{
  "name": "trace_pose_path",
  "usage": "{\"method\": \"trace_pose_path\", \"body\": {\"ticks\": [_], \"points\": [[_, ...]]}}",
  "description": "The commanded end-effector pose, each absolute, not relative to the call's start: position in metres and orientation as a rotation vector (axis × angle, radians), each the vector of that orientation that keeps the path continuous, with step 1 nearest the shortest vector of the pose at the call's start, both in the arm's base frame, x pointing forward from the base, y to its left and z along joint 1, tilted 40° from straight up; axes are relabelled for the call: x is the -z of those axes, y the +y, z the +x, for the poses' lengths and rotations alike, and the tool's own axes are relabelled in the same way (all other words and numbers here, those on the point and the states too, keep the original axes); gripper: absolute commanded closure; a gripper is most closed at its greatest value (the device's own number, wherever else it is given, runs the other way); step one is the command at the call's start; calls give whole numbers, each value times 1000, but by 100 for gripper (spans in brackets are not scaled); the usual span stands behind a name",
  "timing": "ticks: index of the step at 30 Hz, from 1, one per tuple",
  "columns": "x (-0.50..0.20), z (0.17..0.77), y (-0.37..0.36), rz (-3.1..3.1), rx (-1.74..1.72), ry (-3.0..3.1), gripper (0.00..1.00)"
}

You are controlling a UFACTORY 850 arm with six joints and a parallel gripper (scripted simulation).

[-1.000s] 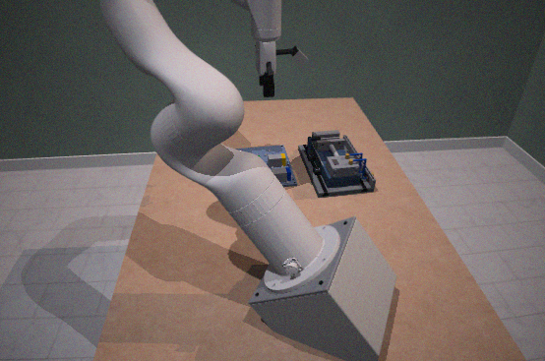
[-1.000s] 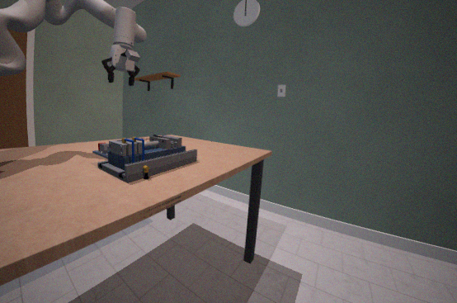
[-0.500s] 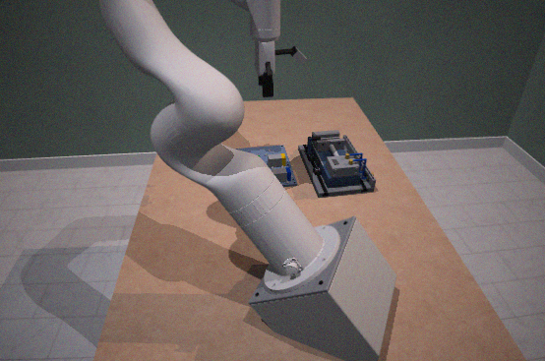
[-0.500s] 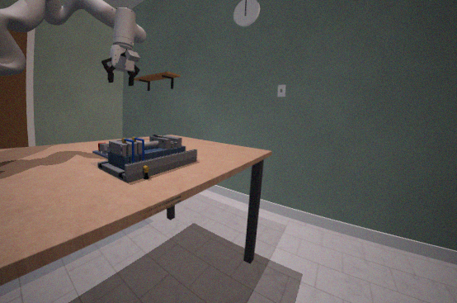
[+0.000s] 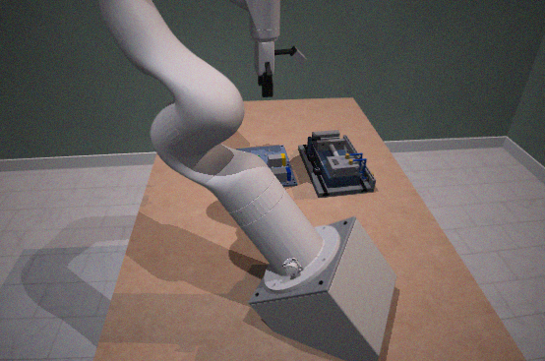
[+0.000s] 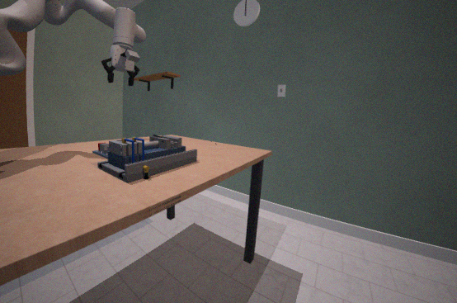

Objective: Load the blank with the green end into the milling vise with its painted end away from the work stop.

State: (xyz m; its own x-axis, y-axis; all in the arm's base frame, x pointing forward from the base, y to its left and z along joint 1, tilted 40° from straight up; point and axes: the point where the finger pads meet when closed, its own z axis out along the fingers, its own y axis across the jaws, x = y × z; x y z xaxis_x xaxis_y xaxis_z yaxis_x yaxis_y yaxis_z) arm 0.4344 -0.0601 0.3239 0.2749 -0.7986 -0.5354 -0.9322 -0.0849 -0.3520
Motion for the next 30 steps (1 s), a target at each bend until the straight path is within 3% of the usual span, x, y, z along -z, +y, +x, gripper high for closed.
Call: {"method": "trace_pose_path", "body": {"ticks": [1, 21, 30], "points": [[-325, 435, -60, -1912, -267, 1556, 0], [-326, 435, -59, -1912, -267, 1556, 0], [-297, 449, -102, -1912, -267, 1556, 0]]}}
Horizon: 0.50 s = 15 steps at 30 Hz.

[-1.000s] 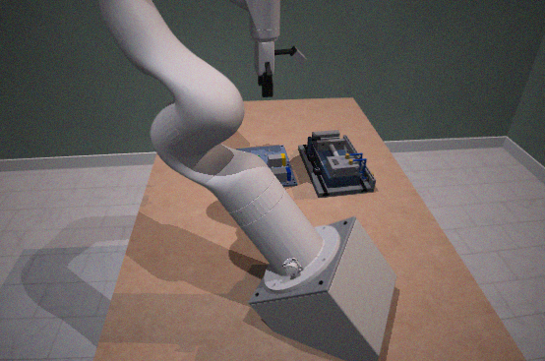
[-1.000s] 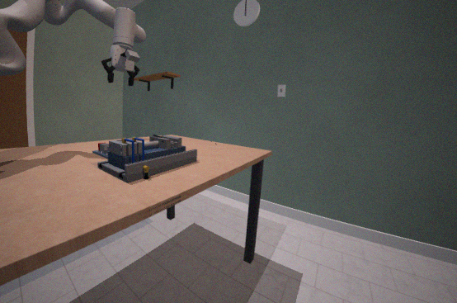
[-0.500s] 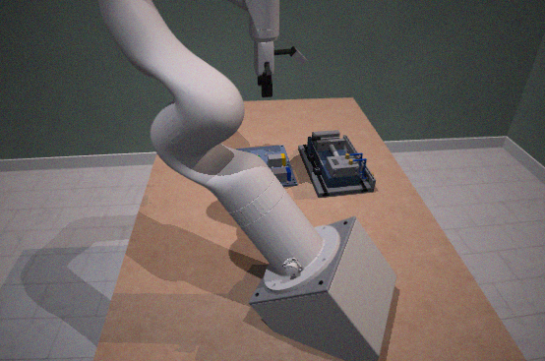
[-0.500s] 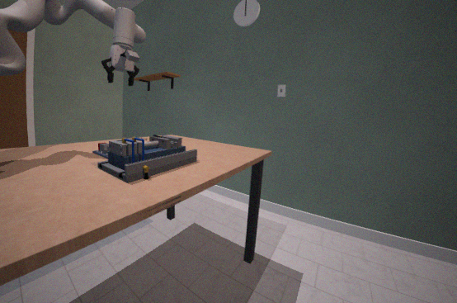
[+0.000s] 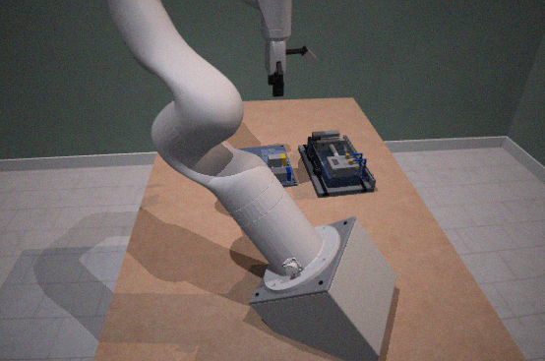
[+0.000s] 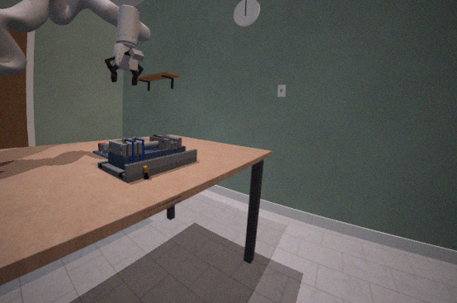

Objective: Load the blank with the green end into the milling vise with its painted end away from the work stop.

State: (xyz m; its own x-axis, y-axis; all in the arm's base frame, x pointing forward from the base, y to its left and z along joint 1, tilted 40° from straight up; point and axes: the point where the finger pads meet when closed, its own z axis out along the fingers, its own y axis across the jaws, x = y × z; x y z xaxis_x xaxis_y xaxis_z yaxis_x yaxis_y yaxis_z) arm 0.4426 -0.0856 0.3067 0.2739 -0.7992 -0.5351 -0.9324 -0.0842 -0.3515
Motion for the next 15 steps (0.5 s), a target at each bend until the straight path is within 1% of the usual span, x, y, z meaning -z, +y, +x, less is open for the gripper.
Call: {"method": "trace_pose_path", "body": {"ticks": [1, 8, 15], "points": [[-293, 451, -107, -1912, -267, 1556, 0], [-293, 451, -107, -1912, -267, 1556, 0], [-279, 458, -128, -1912, -267, 1556, 0]]}}
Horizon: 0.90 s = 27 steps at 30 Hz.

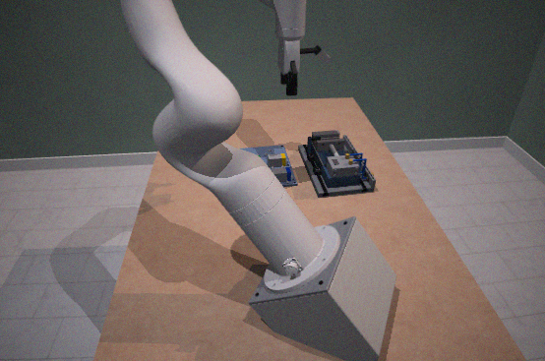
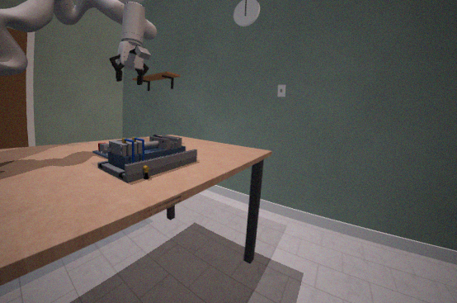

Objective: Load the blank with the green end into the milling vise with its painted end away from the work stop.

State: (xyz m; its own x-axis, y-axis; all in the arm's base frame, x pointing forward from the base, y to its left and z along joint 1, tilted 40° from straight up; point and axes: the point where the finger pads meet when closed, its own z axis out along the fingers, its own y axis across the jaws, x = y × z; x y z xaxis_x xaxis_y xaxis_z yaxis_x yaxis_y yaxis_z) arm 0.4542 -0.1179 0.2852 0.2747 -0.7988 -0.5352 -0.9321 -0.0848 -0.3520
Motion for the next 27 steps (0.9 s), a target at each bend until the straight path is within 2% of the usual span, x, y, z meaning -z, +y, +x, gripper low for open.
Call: {"method": "trace_pose_path", "body": {"ticks": [1, 27], "points": [[-277, 459, -132, -1912, -267, 1556, 0], [-278, 459, -130, -1912, -267, 1556, 0]]}}
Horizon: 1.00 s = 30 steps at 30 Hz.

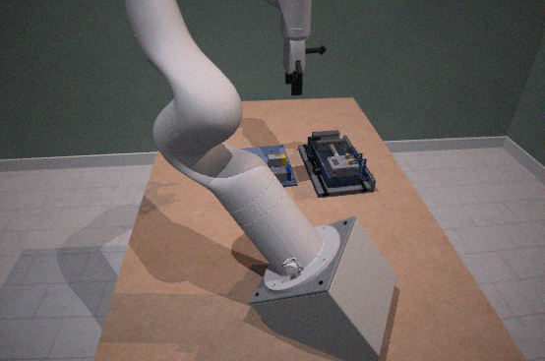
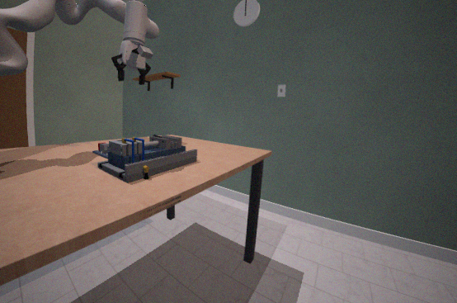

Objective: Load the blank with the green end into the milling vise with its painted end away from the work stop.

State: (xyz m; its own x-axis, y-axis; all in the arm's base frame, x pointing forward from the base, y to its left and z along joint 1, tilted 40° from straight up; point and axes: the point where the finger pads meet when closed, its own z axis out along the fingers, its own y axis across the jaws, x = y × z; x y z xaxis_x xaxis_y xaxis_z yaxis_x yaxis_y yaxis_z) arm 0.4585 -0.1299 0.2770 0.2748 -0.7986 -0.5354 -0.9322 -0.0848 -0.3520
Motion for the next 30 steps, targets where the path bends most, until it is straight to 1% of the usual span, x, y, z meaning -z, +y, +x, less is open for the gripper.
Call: {"method": "trace_pose_path", "body": {"ticks": [1, 30], "points": [[-278, 459, -130, -1912, -267, 1556, 0], [-282, 457, -124, -1912, -267, 1556, 0]]}}
